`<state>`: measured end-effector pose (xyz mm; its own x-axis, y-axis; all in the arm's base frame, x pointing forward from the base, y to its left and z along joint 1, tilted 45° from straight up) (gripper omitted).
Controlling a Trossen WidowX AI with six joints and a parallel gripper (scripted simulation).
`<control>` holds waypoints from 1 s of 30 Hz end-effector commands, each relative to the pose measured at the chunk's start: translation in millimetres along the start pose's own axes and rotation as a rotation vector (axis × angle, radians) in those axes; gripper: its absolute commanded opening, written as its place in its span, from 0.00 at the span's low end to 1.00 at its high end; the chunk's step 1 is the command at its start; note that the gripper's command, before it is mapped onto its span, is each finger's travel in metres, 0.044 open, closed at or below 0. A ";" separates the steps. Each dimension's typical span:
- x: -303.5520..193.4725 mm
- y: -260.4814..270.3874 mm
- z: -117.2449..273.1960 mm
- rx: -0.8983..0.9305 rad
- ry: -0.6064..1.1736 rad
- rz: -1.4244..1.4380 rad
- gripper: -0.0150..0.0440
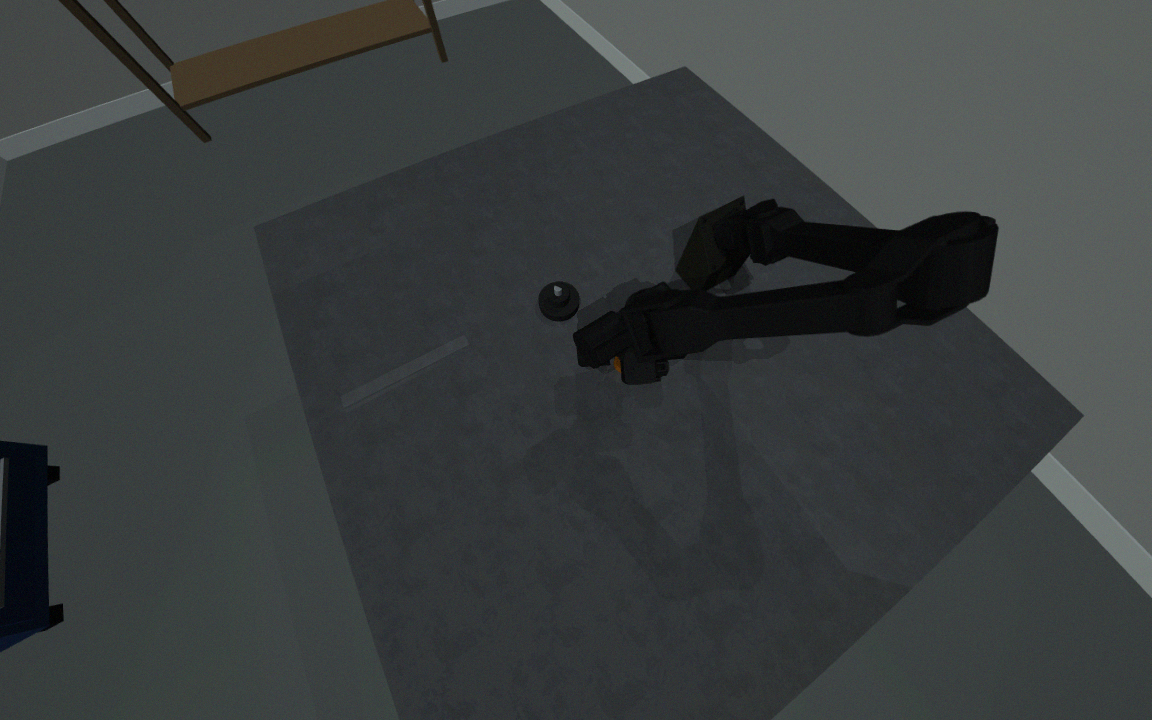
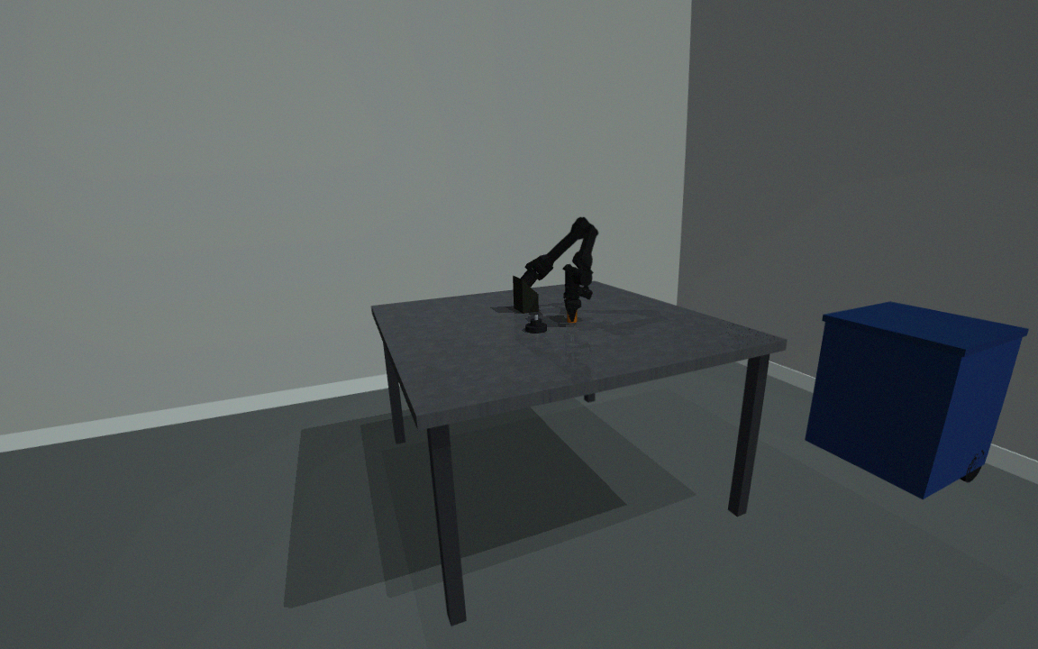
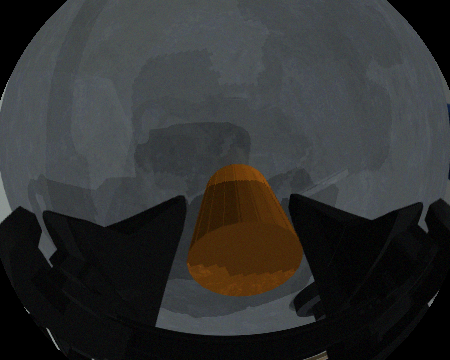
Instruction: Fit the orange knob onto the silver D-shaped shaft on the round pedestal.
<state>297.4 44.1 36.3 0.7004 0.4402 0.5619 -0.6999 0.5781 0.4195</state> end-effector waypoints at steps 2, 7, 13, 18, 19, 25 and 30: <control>0.4 0.2 -0.3 0.003 -0.005 -0.002 0.60; 0.4 0.2 -0.3 0.003 -0.005 -0.002 0.51; 1.1 -2.7 9.4 -0.001 -0.002 -0.003 0.25; 1.8 -6.0 23.8 -0.005 0.002 -0.003 0.25; 1.9 -6.6 26.7 -0.005 0.003 -0.003 0.25; 2.2 -9.6 44.4 -0.008 0.006 -0.003 0.25; 2.3 -11.5 59.6 -0.010 0.008 -0.003 0.25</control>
Point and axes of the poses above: the point midway between the two fingers, 35 mm back from their tips, its own z axis back along the fingers, its own y axis across the jaws, x = y × z, the point moved 3 cm from there along z, back along the fingers, and after that the axes turned 13 degrees about -z, right-handed, at the moved point
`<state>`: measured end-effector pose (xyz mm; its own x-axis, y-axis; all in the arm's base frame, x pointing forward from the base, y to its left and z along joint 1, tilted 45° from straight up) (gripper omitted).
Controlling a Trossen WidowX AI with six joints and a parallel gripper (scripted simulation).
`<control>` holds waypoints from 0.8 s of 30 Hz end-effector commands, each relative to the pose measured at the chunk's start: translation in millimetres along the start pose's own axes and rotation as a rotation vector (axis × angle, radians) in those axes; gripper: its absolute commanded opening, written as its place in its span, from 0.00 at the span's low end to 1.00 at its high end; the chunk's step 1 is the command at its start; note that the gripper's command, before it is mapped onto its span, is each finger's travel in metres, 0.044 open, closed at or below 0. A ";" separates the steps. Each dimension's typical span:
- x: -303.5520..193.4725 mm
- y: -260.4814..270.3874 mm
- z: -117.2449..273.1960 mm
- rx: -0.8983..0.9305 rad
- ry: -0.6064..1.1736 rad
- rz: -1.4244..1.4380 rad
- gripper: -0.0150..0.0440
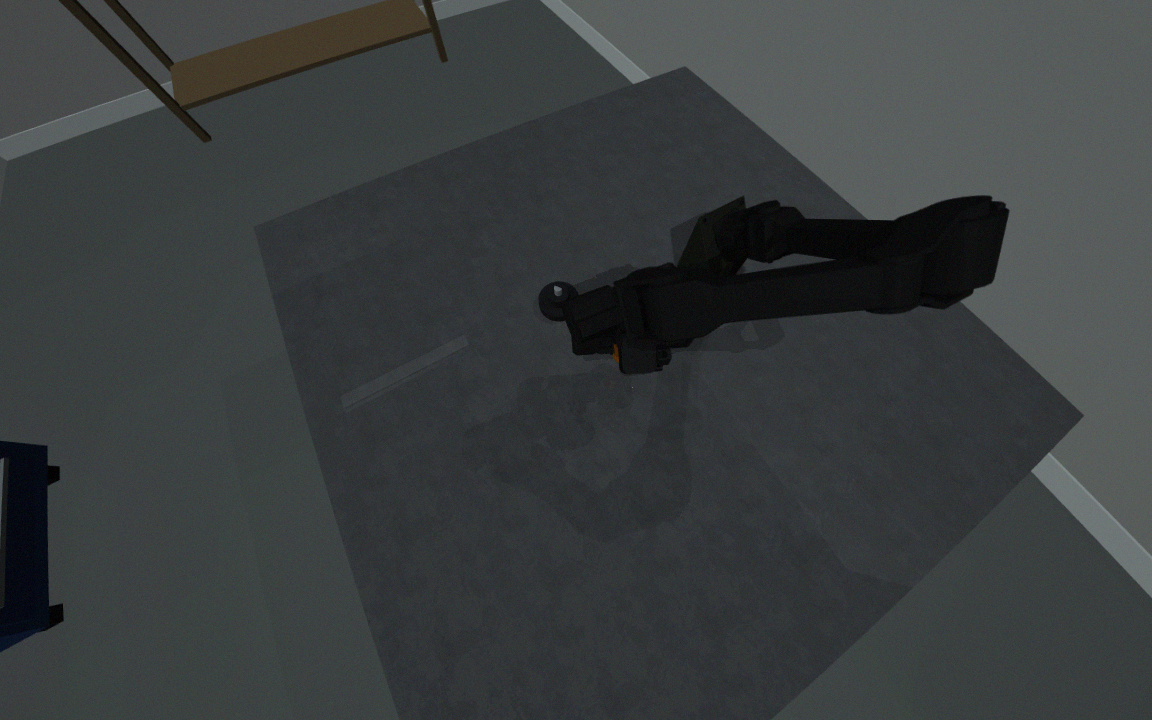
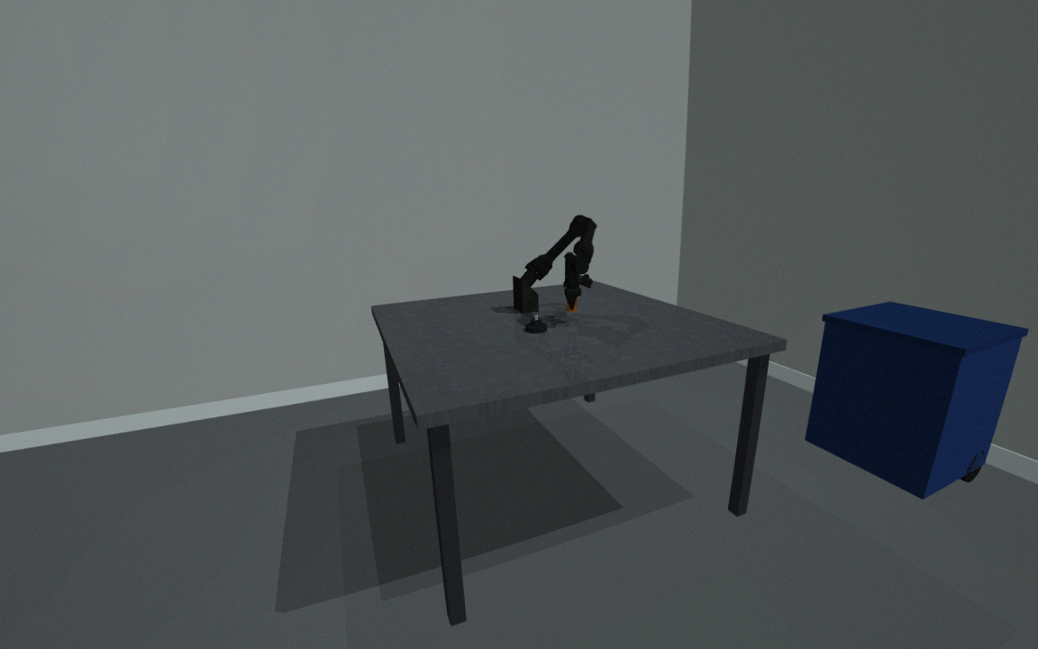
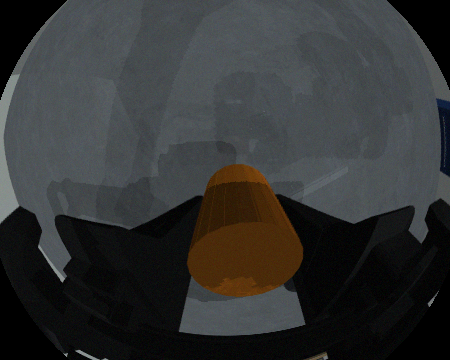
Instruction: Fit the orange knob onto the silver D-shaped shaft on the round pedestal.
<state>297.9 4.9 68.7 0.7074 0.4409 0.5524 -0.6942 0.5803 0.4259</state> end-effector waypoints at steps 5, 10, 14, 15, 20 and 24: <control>0.8 -3.5 25.0 -0.012 0.001 0.005 0.25; 0.6 -4.4 40.6 -0.011 0.000 0.005 0.25; 0.3 -4.8 53.2 -0.010 0.000 0.005 0.25; 0.2 -4.8 56.4 -0.010 -0.001 0.005 0.25; -0.2 -4.5 72.3 -0.007 -0.003 0.005 0.25; -0.4 -3.9 85.2 -0.004 -0.006 0.005 0.25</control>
Point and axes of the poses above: the point midway between the two fingers, 35 mm back from their tips, its own z axis back along the fingers, its own y axis across the jaws, x = y × z, the point moved 3 cm from there along z, back along the fingers, and after that the axes turned 13 degrees about -z, right-handed, at the moved point
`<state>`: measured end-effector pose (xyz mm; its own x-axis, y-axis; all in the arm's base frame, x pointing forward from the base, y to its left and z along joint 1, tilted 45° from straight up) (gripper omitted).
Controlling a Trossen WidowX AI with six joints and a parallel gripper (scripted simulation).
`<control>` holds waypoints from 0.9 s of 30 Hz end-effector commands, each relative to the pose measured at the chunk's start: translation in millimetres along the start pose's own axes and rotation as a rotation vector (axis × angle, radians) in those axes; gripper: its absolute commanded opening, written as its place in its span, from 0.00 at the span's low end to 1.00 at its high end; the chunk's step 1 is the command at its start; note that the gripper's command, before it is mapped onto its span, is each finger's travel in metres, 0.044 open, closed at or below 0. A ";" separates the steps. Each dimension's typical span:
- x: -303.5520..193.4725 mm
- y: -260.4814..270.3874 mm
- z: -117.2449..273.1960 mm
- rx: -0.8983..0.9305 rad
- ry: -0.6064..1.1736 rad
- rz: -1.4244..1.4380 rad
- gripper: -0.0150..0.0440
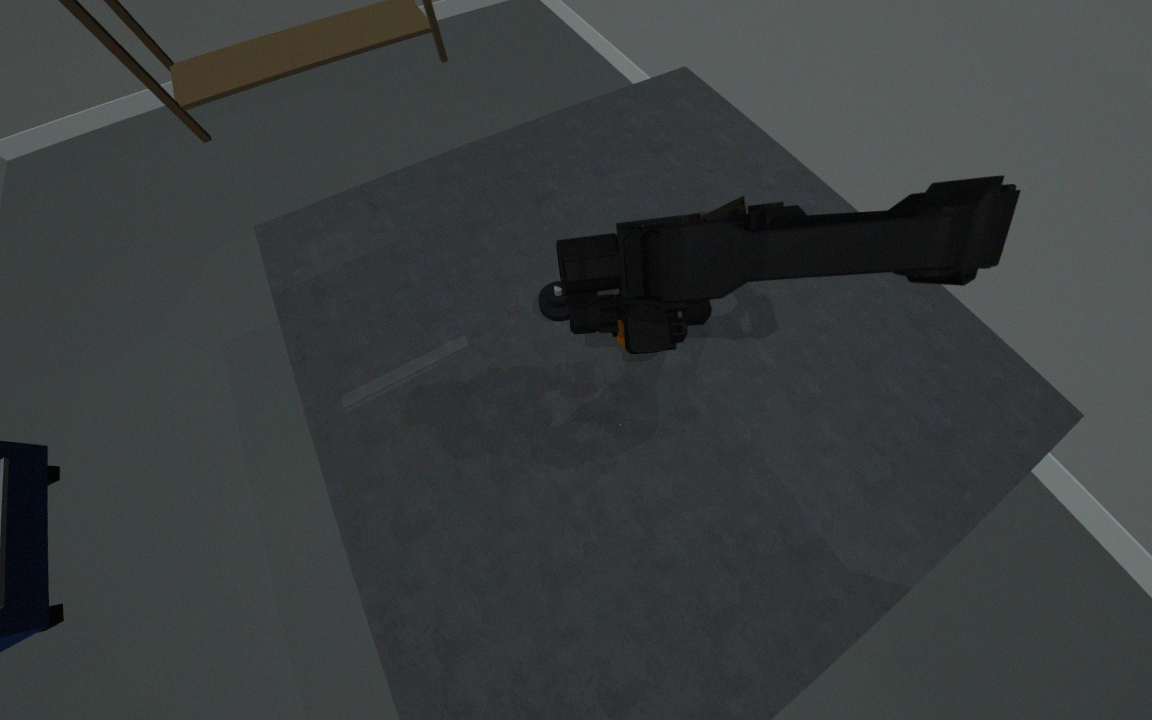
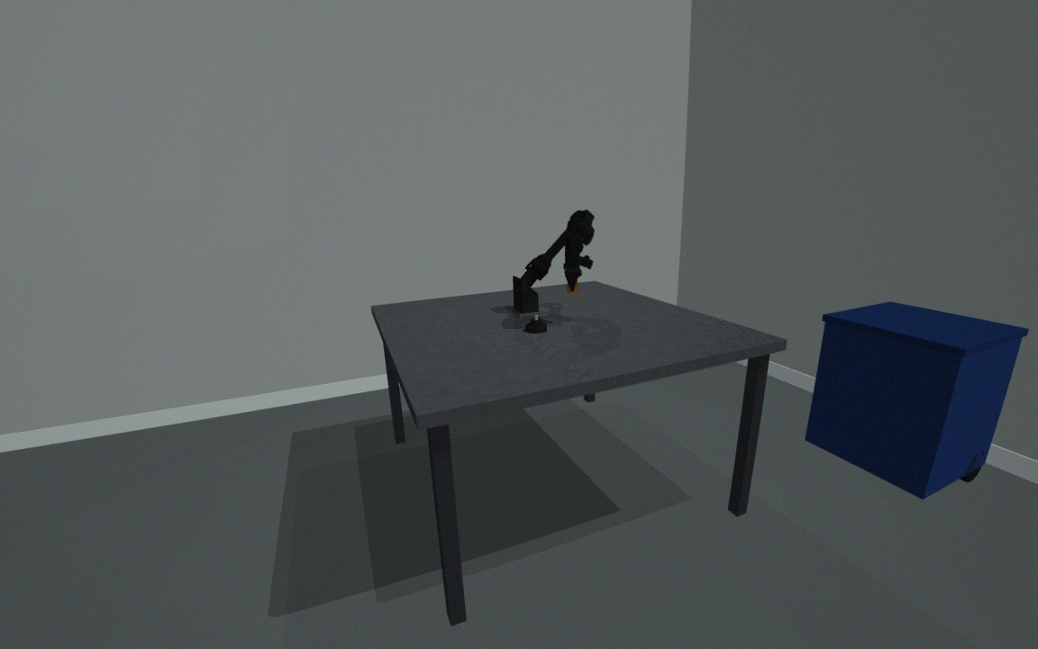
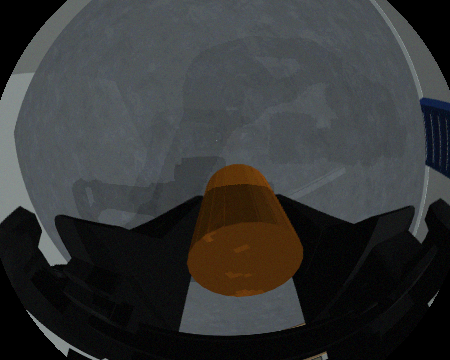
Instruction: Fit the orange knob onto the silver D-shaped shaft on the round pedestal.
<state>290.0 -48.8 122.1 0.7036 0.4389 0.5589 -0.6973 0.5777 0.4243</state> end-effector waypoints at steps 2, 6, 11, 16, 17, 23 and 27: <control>-0.7 -0.6 13.2 -0.004 -0.001 0.001 0.25; -2.7 -4.6 12.9 -0.005 0.000 0.001 0.25; -9.6 -18.0 10.0 -0.007 0.001 0.001 0.25; -17.3 -31.2 6.7 -0.008 0.002 0.002 0.25; -18.9 -33.8 6.0 -0.008 0.002 0.002 0.25; -29.1 -49.1 1.8 -0.010 0.003 0.002 0.25; -36.3 -59.0 -1.3 -0.011 0.003 0.002 0.25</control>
Point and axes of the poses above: the point midway between the two fingers, 35 mm back from their tips, its own z axis back along the fingers, its own y axis across the jaws, x = y × z, the point moved 3 cm from there along z, back along the fingers, and after that the axes turned 13 degrees about -z, right-handed, at the moved point
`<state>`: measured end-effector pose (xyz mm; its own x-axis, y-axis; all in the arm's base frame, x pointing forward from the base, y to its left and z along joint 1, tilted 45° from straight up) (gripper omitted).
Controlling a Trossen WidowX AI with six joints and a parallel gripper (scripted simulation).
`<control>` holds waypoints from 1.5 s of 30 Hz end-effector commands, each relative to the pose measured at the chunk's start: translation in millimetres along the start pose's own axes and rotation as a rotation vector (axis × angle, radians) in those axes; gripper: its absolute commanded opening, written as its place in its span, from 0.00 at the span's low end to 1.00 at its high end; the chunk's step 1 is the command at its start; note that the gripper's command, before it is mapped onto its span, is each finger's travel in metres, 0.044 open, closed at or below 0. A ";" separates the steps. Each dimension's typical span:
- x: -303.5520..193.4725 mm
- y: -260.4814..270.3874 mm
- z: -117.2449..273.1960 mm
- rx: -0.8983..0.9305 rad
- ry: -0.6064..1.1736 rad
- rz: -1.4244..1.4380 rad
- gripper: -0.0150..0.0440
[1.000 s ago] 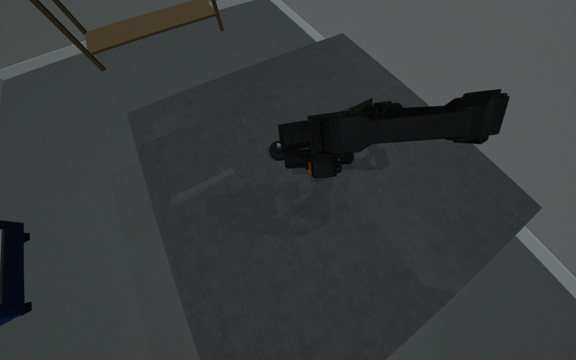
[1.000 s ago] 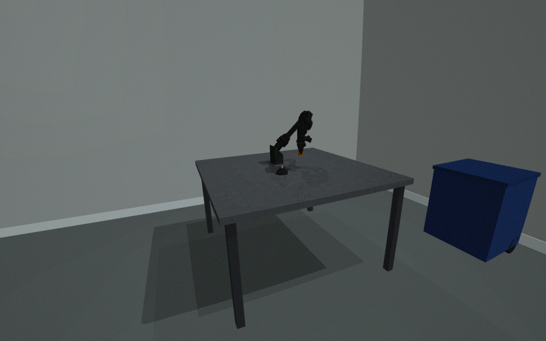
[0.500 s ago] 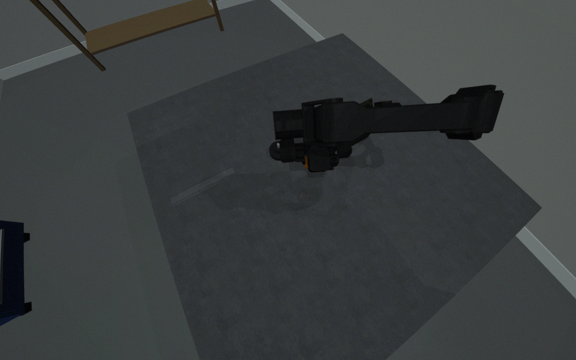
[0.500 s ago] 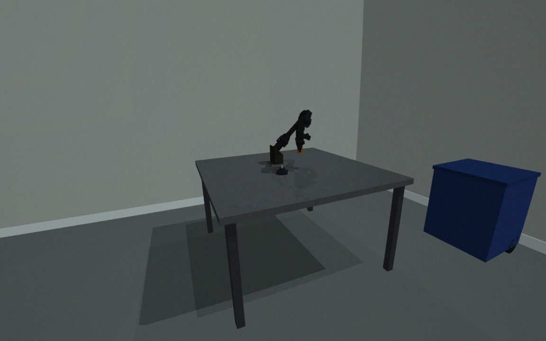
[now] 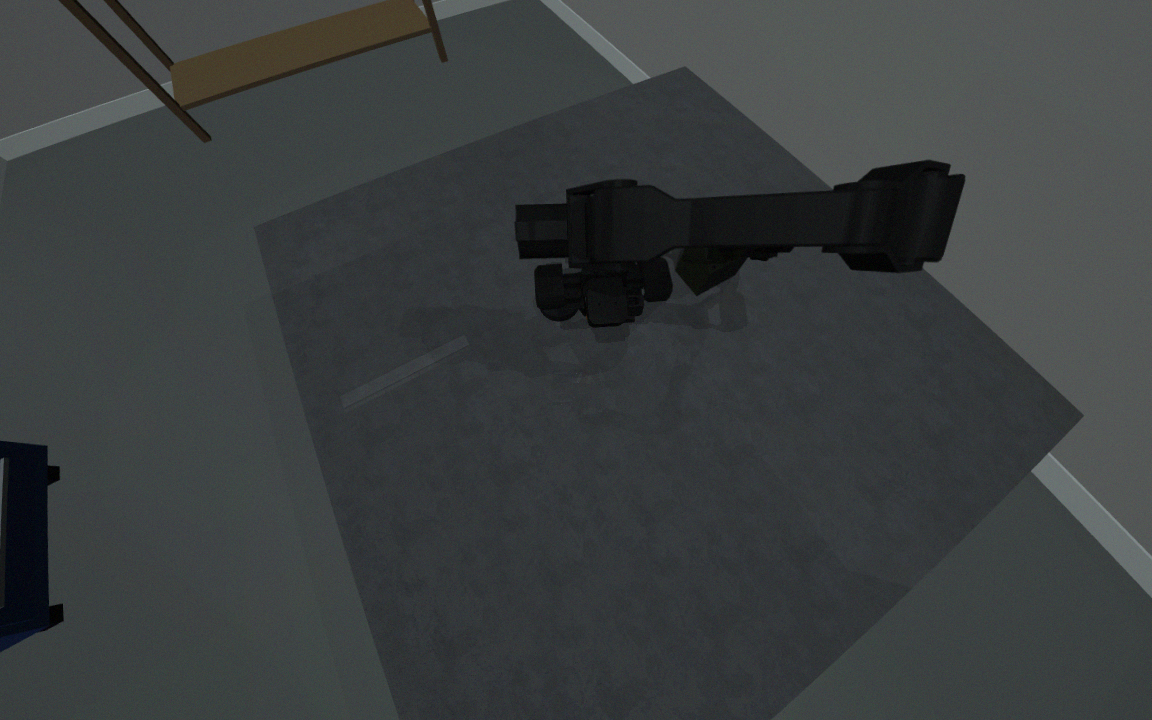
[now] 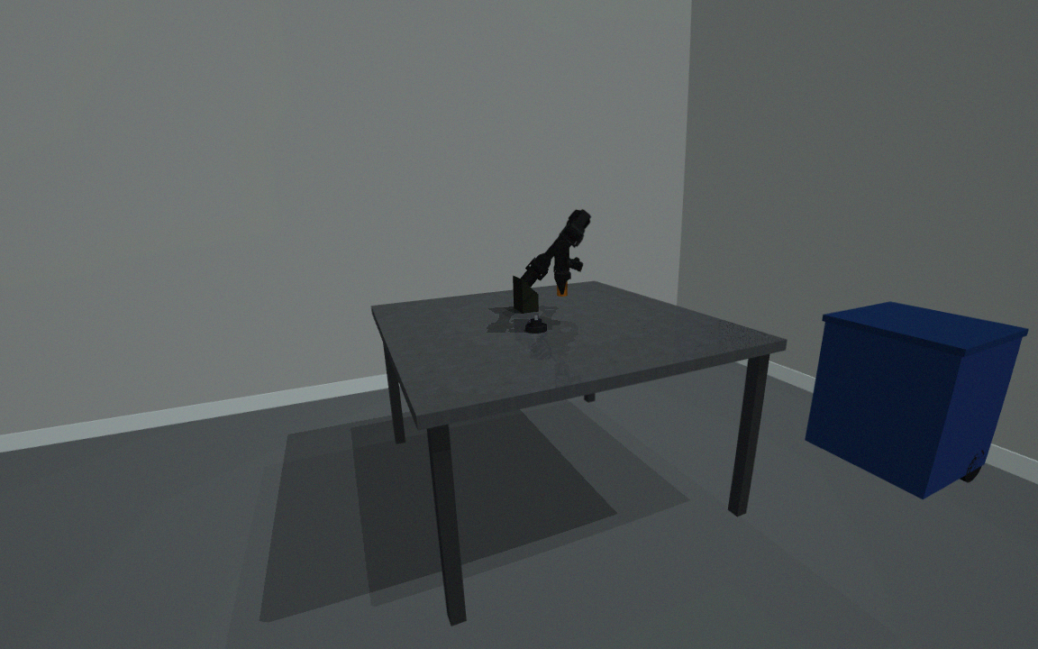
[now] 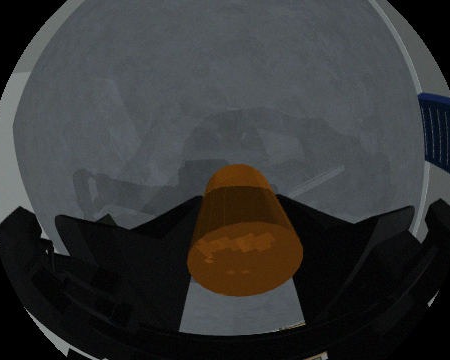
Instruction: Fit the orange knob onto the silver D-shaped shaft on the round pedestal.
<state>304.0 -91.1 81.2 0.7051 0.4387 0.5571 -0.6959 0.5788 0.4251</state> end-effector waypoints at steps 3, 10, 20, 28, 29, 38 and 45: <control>-10.4 -14.8 -1.8 -0.011 0.002 0.004 0.25; -24.5 -31.1 -7.9 -0.012 0.003 0.004 0.25; -46.4 -52.8 -17.7 -0.012 0.003 0.005 0.25; -65.3 -68.7 -26.5 -0.012 0.003 0.006 0.25; -67.7 -70.6 -27.6 -0.012 0.002 0.006 0.25; -86.4 -84.0 -36.6 -0.012 0.002 0.007 0.25; -86.0 -84.2 -49.9 -0.012 0.001 0.004 0.25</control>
<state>308.5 -147.6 -32.8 0.6982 0.4461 0.5599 -0.7011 0.5843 0.4088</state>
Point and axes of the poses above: the point midway between the two fingers, 35 mm back from their tips, its own z axis back along the fingers, its own y axis across the jaws, x = y × z, the point moved 3 cm from there along z, back along the fingers, and after that the axes turned 13 degrees about -z, right-handed, at the moved point
